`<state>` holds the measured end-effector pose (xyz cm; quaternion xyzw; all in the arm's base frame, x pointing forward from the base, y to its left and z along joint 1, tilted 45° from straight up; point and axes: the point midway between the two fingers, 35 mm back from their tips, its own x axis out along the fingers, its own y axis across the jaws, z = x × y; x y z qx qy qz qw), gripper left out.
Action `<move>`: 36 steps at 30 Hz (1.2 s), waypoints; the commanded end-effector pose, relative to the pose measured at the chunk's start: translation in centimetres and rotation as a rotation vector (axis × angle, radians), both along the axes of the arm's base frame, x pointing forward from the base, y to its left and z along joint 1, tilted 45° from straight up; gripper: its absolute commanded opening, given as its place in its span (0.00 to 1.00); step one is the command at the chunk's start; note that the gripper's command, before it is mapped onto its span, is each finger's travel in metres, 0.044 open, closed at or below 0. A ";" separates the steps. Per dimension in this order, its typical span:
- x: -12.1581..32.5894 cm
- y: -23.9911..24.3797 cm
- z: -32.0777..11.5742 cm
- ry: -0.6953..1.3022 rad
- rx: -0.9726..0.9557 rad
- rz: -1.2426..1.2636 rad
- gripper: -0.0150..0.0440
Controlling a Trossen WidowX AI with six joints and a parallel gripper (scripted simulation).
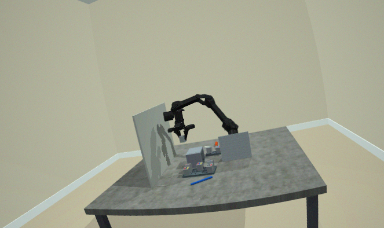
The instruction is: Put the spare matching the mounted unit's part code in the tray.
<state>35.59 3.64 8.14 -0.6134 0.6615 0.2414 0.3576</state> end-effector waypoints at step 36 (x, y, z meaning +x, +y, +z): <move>-3.1 -14.1 11.4 0.043 -0.095 0.047 0.25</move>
